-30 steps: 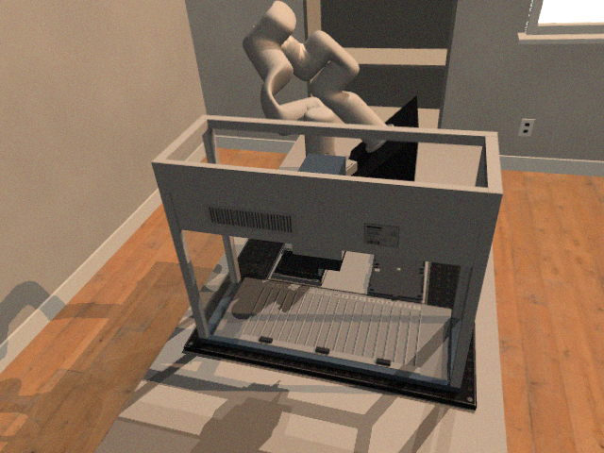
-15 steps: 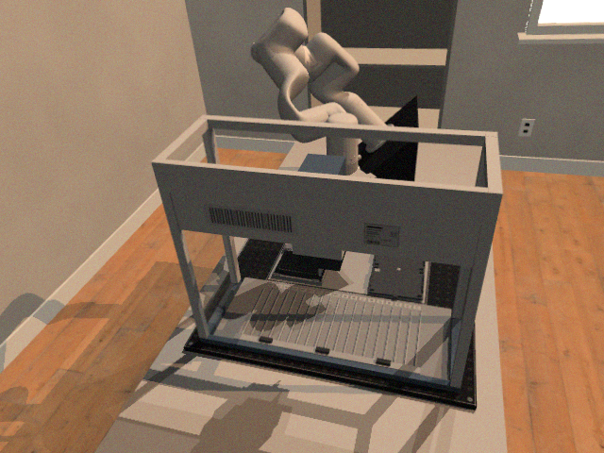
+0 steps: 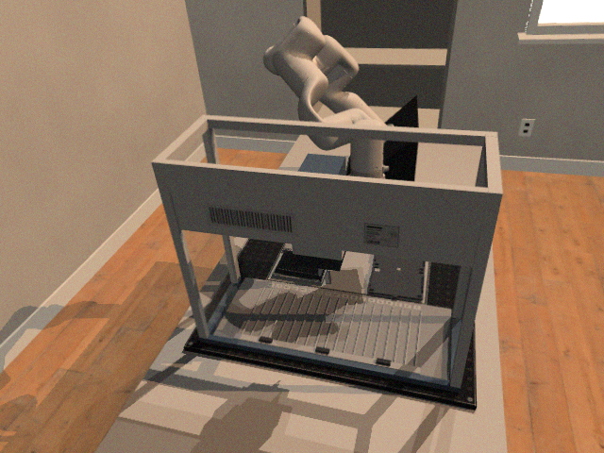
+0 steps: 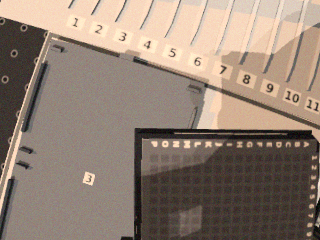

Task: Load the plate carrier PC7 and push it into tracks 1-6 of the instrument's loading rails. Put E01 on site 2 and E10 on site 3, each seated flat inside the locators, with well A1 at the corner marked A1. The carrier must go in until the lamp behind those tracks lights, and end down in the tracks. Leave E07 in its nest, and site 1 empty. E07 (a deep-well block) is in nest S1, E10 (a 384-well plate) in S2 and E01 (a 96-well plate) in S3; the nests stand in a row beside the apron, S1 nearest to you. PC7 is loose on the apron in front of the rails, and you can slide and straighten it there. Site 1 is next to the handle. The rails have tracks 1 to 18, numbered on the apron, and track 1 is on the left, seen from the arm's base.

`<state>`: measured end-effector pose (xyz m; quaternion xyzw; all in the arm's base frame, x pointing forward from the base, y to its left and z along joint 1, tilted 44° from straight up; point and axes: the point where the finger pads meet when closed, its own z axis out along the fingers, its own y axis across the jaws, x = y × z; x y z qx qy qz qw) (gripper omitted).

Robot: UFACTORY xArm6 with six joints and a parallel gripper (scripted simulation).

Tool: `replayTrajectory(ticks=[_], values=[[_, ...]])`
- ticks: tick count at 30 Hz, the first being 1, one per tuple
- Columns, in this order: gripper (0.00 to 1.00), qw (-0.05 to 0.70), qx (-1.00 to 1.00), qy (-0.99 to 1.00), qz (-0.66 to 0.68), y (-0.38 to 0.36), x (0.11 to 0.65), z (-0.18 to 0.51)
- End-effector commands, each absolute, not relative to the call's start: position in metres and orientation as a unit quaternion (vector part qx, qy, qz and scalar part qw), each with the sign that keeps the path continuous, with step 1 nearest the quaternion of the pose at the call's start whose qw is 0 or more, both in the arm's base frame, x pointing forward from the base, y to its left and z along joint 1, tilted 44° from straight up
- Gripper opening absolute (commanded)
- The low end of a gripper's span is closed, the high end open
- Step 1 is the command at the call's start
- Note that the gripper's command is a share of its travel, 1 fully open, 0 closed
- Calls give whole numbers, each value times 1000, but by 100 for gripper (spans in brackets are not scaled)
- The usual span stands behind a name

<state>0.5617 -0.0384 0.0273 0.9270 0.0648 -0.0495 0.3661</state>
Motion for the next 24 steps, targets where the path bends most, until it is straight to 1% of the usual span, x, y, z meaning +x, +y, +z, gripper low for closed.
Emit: replayTrajectory(ticks=[1,6,20,24], values=[[0,373,928,8,-28,-28,574,19],[0,374,925,-69,3,-13,587,4],[0,373,925,-69,3,22,618,-31],[0,373,925,-69,3,22,618,-31]])
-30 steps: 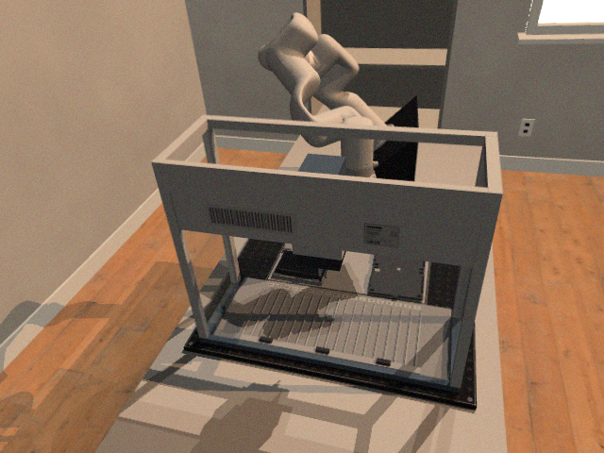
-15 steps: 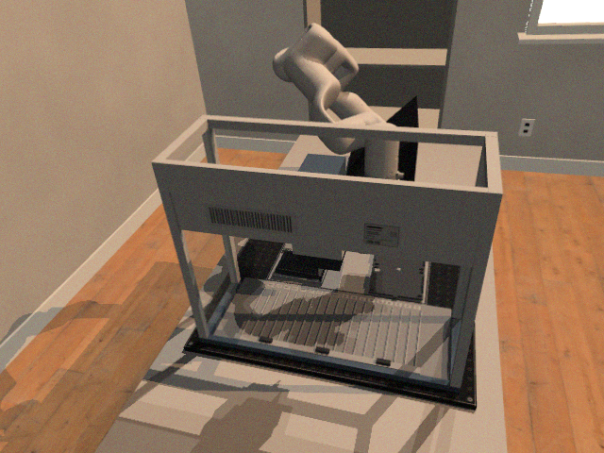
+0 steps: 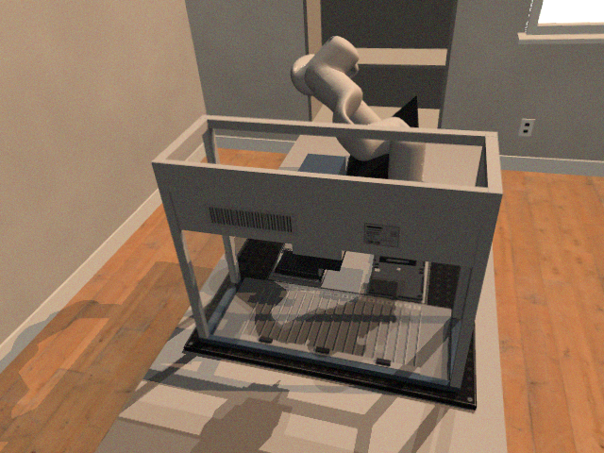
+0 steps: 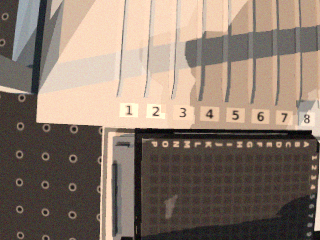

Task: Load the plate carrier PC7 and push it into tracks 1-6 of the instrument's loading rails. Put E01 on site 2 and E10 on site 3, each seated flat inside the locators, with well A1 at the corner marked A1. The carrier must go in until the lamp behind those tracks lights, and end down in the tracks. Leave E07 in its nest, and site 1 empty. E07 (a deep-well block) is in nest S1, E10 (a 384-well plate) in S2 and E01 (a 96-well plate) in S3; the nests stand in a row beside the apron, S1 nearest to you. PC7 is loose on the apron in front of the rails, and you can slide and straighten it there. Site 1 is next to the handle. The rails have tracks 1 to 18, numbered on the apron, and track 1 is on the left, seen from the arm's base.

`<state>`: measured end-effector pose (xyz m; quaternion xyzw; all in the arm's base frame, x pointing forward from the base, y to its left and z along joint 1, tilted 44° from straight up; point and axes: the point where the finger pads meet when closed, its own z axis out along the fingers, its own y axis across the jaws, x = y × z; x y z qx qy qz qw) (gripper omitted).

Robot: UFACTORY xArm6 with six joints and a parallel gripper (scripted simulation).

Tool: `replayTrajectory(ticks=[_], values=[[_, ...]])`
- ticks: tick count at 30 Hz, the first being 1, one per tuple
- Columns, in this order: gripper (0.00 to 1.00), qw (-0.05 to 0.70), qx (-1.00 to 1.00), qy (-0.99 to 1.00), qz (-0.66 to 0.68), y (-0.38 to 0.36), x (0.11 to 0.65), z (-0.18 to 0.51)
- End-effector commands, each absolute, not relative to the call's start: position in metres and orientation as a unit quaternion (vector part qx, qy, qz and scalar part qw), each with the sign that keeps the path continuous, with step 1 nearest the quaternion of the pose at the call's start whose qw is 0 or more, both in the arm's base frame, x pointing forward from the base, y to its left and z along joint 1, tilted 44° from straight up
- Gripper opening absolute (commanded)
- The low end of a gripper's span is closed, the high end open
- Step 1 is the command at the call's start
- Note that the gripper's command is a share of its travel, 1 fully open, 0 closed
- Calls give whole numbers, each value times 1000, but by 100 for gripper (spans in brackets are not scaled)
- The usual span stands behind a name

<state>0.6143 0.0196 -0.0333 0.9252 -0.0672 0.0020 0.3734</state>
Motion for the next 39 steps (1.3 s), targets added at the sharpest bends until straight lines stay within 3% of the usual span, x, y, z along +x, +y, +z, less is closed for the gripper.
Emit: replayTrajectory(ticks=[1,39], values=[[0,373,925,-69,3,22,618,-31],[0,313,744,-555,203,22,618,-31]])
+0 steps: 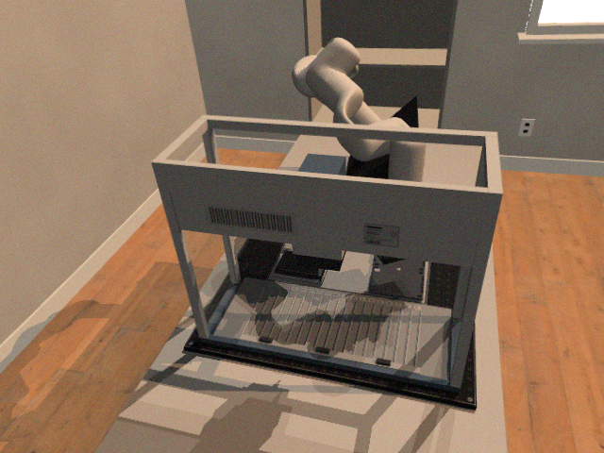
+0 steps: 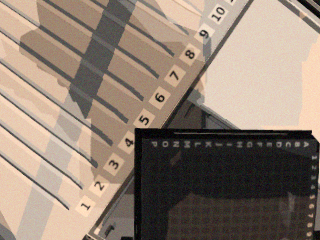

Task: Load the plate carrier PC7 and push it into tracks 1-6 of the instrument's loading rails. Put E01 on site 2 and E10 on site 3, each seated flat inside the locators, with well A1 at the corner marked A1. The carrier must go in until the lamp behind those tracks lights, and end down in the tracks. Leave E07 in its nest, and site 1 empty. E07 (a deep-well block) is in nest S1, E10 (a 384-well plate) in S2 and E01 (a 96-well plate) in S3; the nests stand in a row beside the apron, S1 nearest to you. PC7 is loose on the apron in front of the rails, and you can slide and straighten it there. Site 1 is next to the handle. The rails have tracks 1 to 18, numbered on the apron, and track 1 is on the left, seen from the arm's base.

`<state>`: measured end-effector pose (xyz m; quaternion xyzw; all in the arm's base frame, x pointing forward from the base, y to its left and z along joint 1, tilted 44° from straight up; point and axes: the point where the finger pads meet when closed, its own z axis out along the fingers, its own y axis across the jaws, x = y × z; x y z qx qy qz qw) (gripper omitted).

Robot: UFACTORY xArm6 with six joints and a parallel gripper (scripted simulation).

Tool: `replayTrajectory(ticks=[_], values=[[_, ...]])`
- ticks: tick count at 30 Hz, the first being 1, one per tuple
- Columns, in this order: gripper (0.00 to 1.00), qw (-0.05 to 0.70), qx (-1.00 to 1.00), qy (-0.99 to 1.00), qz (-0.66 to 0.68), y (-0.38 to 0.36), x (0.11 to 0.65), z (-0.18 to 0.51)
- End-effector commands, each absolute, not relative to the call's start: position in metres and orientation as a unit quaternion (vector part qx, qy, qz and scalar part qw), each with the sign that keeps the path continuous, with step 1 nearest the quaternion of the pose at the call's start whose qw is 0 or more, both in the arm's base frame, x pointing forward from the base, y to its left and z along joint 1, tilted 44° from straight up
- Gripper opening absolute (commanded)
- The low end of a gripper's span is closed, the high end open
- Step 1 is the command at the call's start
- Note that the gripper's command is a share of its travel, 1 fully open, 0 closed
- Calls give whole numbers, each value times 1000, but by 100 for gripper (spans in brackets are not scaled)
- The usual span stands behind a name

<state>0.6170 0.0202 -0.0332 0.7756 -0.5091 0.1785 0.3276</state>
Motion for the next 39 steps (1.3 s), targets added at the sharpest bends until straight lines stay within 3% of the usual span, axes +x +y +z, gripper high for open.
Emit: replayTrajectory(ticks=[1,15,39], values=[[0,310,734,-567,208,22,618,-31],[0,262,607,-701,266,22,618,-31],[0,262,606,-703,266,20,618,-34]])
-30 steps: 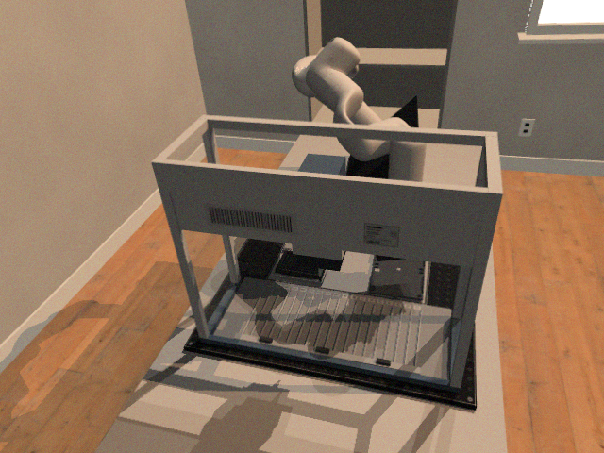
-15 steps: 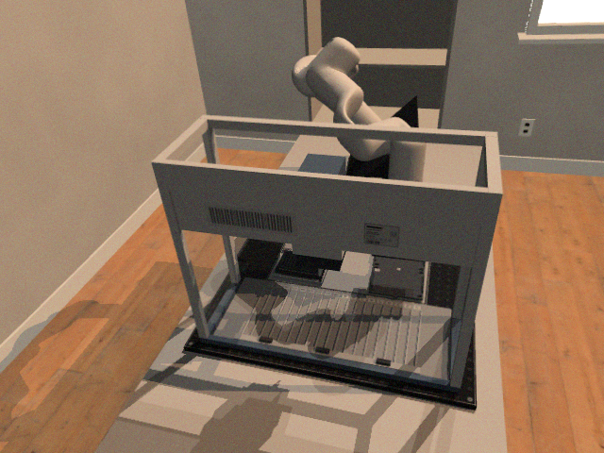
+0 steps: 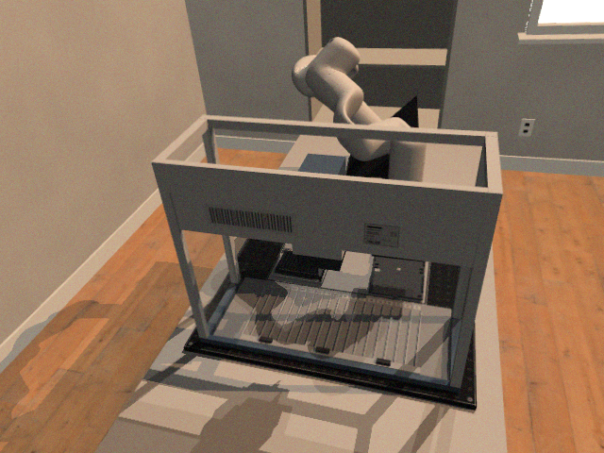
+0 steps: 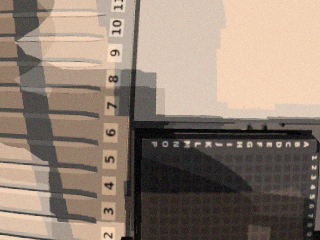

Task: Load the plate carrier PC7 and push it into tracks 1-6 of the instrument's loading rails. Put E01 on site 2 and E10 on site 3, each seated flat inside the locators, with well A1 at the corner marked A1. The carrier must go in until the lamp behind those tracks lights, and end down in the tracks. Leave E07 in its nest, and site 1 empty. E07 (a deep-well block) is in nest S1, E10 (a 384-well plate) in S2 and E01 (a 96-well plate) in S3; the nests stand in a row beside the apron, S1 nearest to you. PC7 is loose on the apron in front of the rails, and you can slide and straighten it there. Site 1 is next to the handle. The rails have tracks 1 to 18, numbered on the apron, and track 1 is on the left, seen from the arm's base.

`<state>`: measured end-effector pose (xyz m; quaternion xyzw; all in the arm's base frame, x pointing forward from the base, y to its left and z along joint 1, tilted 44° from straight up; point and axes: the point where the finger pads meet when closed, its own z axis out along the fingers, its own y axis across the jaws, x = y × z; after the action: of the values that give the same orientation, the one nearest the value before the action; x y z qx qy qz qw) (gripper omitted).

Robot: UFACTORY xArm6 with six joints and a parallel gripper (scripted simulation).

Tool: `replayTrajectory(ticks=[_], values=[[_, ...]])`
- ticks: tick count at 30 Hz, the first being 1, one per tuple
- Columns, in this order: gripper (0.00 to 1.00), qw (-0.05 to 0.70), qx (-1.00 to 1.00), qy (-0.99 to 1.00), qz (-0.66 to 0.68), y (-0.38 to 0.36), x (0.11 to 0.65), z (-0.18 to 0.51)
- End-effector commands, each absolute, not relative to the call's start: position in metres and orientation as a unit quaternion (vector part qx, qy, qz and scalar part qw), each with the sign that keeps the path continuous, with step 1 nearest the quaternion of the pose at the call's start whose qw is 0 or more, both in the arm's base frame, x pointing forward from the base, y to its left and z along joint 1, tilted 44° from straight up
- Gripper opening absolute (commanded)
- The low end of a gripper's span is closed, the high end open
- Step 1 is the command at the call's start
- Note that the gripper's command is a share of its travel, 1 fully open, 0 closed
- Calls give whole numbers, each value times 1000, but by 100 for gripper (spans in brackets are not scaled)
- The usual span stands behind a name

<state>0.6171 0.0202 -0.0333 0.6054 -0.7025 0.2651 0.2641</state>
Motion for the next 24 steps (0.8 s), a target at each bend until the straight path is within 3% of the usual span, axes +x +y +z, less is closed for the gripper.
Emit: replayTrajectory(ticks=[1,24], values=[[0,262,606,-703,266,18,618,-35],[0,262,606,-703,266,-6,617,-60]])
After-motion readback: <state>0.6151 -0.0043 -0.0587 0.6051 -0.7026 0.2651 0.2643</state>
